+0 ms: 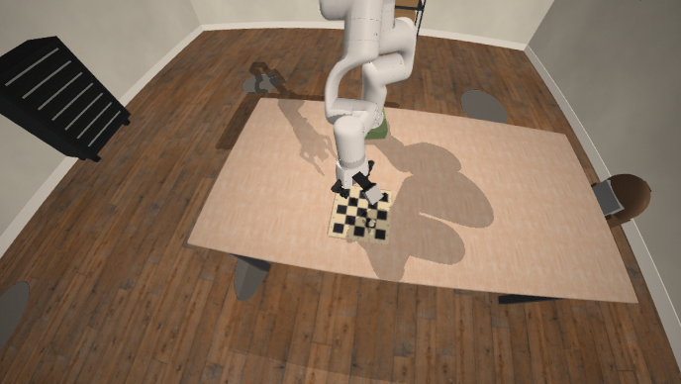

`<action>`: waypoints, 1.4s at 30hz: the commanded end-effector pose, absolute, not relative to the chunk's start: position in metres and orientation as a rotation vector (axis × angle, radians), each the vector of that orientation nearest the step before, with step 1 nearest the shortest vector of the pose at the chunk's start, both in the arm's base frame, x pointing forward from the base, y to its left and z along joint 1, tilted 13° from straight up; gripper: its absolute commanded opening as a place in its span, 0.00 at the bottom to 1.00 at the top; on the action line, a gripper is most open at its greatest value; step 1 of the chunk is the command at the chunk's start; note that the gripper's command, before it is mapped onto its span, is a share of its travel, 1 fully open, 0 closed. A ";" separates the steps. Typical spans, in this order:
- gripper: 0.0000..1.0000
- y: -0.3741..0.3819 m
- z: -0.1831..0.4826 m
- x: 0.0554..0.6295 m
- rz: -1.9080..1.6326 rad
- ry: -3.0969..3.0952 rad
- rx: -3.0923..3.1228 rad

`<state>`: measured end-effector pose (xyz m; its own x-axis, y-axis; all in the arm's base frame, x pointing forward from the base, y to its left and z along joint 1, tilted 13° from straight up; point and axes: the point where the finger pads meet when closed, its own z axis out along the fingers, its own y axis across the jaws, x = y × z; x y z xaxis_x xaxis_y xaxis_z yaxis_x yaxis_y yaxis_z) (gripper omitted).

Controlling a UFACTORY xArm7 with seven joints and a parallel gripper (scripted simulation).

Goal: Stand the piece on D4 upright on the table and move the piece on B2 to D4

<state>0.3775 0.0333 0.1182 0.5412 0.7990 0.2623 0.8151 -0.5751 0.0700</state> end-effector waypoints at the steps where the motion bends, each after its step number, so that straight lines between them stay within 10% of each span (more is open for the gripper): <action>1: 1.00 0.033 0.119 0.379 -0.389 -1.111 -2.870; 2: 1.00 0.033 0.119 0.379 -0.389 -1.111 -2.870; 3: 0.34 0.033 0.119 0.379 -0.371 -0.894 -2.951; 42: 0.34 0.033 0.118 0.379 -0.361 -0.805 -2.986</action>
